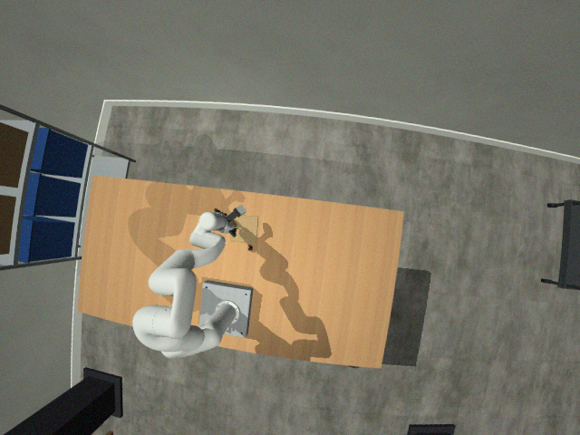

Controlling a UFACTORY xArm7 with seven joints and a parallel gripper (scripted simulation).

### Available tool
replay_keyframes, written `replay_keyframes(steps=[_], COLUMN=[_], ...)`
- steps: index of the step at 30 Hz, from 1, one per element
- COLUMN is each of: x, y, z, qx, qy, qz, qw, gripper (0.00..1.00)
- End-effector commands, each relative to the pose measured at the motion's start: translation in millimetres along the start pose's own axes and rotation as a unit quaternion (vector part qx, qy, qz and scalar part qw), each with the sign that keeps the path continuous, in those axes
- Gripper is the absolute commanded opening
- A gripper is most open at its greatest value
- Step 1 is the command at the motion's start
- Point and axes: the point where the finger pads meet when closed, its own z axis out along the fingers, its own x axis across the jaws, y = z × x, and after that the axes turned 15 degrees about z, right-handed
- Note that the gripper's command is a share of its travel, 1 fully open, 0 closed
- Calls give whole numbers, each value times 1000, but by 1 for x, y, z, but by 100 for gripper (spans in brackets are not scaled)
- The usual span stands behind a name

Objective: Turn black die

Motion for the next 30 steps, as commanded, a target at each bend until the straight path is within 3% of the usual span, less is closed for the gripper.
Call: replay_keyframes(steps=[1,13,20,30], x=[-1,0,7,25], y=[-1,4,25,74], z=[-1,-1,-1,-1], qx=[1,1,1,1], qy=[-2,-2,-2,-2], qz=[0,0,0,0], qw=[1000,1000,1000,1000], gripper=[100,100,100,100])
